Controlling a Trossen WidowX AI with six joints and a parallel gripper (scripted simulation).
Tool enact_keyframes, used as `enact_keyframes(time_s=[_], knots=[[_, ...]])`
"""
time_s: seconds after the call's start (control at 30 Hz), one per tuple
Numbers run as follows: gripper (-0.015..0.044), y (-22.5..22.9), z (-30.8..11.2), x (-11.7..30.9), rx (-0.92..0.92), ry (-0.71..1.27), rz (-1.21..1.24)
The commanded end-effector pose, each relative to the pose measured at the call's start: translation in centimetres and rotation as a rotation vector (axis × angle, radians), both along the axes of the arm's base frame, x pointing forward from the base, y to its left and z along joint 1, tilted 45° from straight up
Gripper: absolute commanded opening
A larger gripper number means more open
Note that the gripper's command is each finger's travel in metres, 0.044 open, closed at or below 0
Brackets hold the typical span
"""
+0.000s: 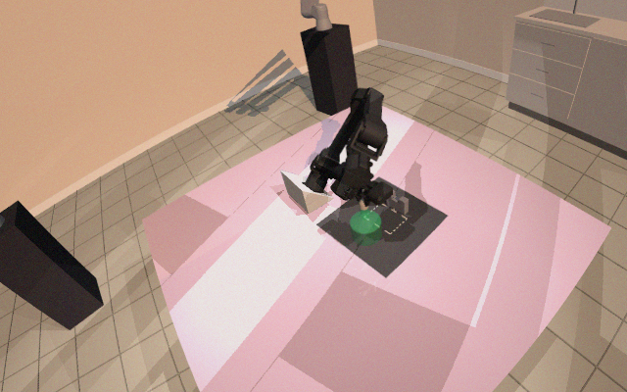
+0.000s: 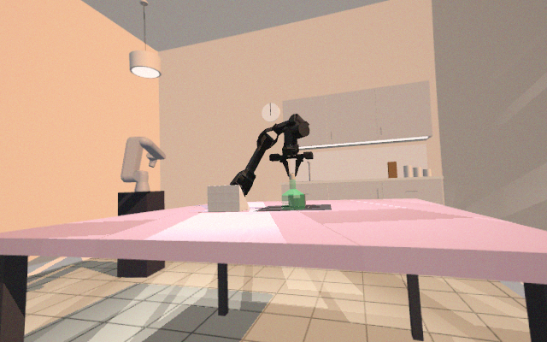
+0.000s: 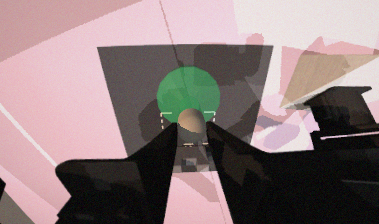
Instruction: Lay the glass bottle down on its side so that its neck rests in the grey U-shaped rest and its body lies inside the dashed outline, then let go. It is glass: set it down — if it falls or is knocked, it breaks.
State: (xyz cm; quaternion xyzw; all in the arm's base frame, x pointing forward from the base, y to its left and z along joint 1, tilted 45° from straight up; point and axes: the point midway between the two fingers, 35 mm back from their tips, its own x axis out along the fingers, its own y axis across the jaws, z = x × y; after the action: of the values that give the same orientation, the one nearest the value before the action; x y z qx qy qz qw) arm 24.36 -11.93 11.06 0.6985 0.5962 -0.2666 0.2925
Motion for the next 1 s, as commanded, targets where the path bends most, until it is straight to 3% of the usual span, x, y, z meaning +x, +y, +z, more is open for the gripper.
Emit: enact_keyframes(time_s=[0.0,0.97], knots=[[0.0107,0.1,0.1,0.0,0.004,0.002,-0.004],[0.0107,1.2,1.9,0.0,-0.024,0.008,0.007]])
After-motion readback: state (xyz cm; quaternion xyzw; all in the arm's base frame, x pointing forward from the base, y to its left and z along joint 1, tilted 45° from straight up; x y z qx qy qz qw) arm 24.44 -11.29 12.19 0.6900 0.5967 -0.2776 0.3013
